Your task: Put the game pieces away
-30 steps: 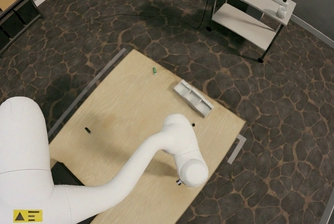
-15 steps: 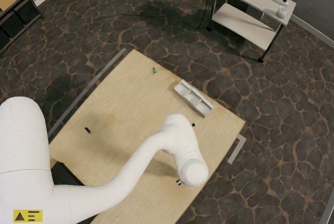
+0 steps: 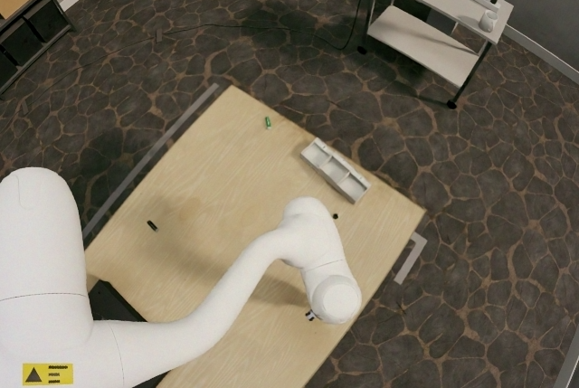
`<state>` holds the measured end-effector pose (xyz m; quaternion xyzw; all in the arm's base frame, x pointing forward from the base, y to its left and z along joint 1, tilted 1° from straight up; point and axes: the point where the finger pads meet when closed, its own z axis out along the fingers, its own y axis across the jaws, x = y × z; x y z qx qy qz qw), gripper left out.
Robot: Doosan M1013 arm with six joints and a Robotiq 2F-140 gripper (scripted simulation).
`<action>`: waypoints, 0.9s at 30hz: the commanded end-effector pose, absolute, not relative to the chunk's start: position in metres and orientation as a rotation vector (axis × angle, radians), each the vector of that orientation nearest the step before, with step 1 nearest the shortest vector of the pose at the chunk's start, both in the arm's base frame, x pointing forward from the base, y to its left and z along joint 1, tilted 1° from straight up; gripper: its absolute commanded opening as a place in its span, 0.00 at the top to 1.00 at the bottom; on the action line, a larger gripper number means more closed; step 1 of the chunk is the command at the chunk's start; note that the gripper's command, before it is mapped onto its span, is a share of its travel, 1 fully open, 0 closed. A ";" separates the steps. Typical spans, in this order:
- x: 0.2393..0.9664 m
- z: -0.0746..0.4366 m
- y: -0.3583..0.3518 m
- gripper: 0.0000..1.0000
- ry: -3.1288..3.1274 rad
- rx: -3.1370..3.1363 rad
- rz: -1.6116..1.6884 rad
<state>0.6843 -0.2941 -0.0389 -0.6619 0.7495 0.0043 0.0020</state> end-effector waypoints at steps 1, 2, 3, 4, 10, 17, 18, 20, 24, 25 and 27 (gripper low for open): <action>0.685 -0.029 -0.294 0.79 2.351 -2.076 0.011; 0.685 -0.025 -0.294 0.79 2.351 -2.076 0.011; 0.685 -0.022 -0.294 0.79 2.351 -2.076 0.011; 0.685 -0.019 -0.294 0.79 2.351 -2.076 0.011; 0.685 0.001 -0.295 0.79 2.351 -2.076 0.011; 0.685 0.018 -0.295 0.79 2.351 -2.076 0.011; 0.685 0.021 -0.295 0.79 2.351 -2.076 0.011; 0.685 0.021 -0.295 0.79 2.351 -2.076 0.011; 0.685 0.021 -0.295 0.79 2.351 -2.076 0.011; 0.685 0.021 -0.295 0.79 2.351 -2.076 0.011; 0.685 0.021 -0.295 0.79 2.351 -2.076 0.011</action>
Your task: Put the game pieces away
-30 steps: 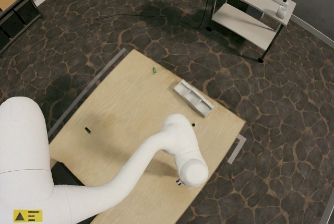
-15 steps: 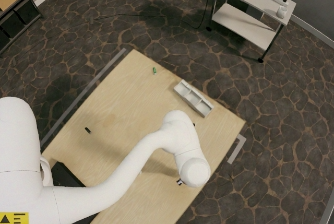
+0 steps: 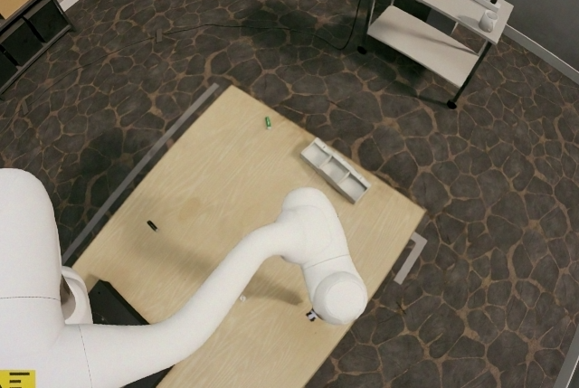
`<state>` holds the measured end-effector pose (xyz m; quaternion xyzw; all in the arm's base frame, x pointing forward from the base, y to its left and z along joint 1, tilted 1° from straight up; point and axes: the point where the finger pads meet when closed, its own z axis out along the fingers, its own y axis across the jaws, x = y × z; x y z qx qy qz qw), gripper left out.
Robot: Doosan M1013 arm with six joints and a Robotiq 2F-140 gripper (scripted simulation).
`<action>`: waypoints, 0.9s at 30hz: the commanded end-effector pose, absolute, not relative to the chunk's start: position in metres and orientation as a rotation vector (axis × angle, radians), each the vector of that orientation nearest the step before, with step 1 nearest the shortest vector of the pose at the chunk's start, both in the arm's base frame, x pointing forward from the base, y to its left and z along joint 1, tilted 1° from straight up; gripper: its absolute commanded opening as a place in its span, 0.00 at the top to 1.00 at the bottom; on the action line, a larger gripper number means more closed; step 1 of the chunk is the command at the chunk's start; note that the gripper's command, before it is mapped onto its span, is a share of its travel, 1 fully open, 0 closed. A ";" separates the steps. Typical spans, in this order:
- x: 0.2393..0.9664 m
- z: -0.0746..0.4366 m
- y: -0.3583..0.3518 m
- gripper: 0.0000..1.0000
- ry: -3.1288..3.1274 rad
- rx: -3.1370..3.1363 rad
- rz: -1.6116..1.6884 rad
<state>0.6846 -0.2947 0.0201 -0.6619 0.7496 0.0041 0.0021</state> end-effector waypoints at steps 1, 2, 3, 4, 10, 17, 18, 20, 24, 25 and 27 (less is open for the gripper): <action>0.685 0.021 -0.295 0.79 2.351 -2.076 0.011; 0.685 0.021 -0.295 0.79 2.351 -2.076 0.011; 0.685 0.021 -0.295 0.79 2.351 -2.076 0.011; 0.685 0.021 -0.295 0.79 2.351 -2.076 0.011; 0.690 0.028 -0.292 0.79 2.351 -2.076 0.011; 0.727 0.028 -0.271 0.79 2.351 -2.076 0.011; 0.732 0.028 -0.267 0.79 2.351 -2.076 0.011; 0.737 0.028 -0.264 0.79 2.351 -2.076 0.011; 0.752 0.028 -0.255 0.79 2.351 -2.076 0.011; 0.758 0.028 -0.252 0.79 2.351 -2.076 0.011; 0.768 0.028 -0.246 0.79 2.351 -2.076 0.011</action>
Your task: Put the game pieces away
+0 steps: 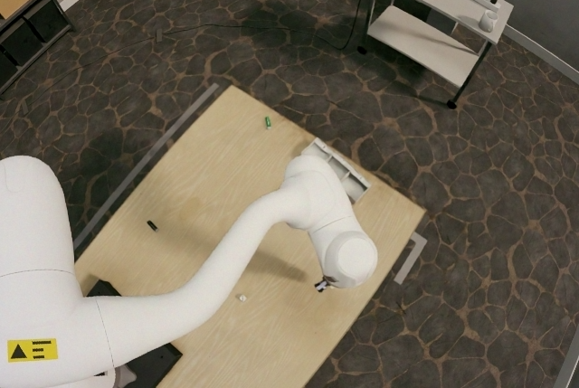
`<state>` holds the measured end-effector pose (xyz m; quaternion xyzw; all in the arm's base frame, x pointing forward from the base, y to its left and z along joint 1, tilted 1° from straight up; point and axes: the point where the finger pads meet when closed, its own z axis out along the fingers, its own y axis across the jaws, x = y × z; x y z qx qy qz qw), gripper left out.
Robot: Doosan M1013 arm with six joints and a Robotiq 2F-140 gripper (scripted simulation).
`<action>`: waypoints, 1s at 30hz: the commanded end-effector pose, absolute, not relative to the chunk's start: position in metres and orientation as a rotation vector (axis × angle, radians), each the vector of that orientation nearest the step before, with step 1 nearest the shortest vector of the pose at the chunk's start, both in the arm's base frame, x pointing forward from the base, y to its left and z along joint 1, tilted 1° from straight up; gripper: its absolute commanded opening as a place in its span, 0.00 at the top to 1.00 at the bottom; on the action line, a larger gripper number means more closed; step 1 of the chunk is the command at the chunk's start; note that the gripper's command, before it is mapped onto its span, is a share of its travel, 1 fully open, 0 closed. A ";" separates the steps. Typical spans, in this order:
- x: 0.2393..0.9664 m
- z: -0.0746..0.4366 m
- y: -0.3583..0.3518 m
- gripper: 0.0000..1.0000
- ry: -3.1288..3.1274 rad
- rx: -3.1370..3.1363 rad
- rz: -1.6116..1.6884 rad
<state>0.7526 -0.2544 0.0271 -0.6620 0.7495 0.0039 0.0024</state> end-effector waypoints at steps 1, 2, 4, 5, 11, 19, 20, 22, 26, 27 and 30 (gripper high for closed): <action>0.773 0.028 -0.243 0.79 2.351 -2.076 0.011; 0.778 0.028 -0.240 0.79 2.351 -2.076 0.011; 0.789 0.028 -0.234 0.79 2.351 -2.076 0.011; 0.794 0.028 -0.231 0.79 2.351 -2.076 0.011; 0.815 0.028 -0.219 0.79 2.351 -2.076 0.011; 0.856 0.029 -0.195 0.79 2.351 -2.076 0.011; 0.861 0.029 -0.191 0.79 2.351 -2.076 0.011; 0.871 0.029 -0.185 0.79 2.351 -2.076 0.011; 0.892 0.029 -0.173 0.79 2.351 -2.076 0.011; 0.892 0.029 -0.173 0.79 2.351 -2.076 0.011; 0.903 0.029 -0.167 0.79 2.351 -2.076 0.011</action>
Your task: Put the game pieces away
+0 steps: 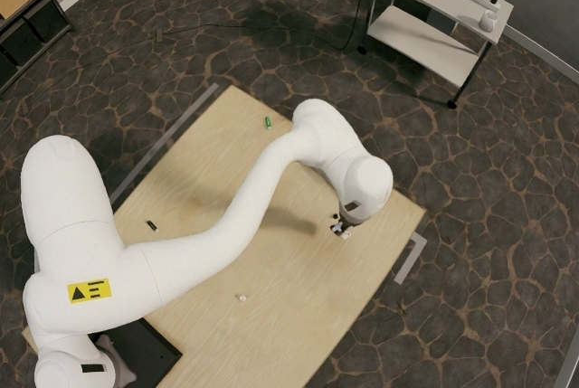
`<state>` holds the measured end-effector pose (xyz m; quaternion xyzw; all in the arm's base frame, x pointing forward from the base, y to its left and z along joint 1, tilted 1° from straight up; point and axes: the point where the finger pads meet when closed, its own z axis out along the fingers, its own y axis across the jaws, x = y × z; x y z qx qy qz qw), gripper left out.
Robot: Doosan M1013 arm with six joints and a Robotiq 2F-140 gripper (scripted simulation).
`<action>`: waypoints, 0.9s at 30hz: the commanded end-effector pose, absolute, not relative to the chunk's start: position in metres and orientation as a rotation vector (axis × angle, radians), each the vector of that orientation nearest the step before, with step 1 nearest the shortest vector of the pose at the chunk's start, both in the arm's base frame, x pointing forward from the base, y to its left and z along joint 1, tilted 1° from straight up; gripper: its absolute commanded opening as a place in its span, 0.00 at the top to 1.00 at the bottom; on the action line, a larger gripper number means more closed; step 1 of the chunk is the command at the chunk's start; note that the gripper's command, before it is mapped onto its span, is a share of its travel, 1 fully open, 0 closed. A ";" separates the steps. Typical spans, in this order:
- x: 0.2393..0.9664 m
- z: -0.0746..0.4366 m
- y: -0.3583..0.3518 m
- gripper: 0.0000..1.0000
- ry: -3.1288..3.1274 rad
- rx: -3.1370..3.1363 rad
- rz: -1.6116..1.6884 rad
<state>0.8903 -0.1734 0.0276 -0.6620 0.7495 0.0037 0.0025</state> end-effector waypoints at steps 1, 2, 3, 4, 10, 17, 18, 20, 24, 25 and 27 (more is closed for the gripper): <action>0.908 0.029 -0.164 0.79 2.351 -2.076 0.011; 0.913 0.029 -0.161 0.79 2.351 -2.076 0.011; 0.918 0.029 -0.158 0.79 2.351 -2.076 0.011; 0.923 0.029 -0.155 0.79 2.351 -2.076 0.011; 0.954 0.029 -0.137 0.79 2.351 -2.076 0.011; 0.975 0.029 -0.125 0.79 2.244 -2.190 0.010; 0.980 0.029 -0.122 0.79 2.196 -2.238 0.010; 0.990 0.029 -0.115 0.79 2.196 -2.238 0.010; 1.011 0.030 -0.103 0.79 2.195 -2.238 0.010; 1.016 0.030 -0.100 0.79 2.195 -2.238 0.010; 1.027 0.030 -0.094 0.79 2.195 -2.238 0.010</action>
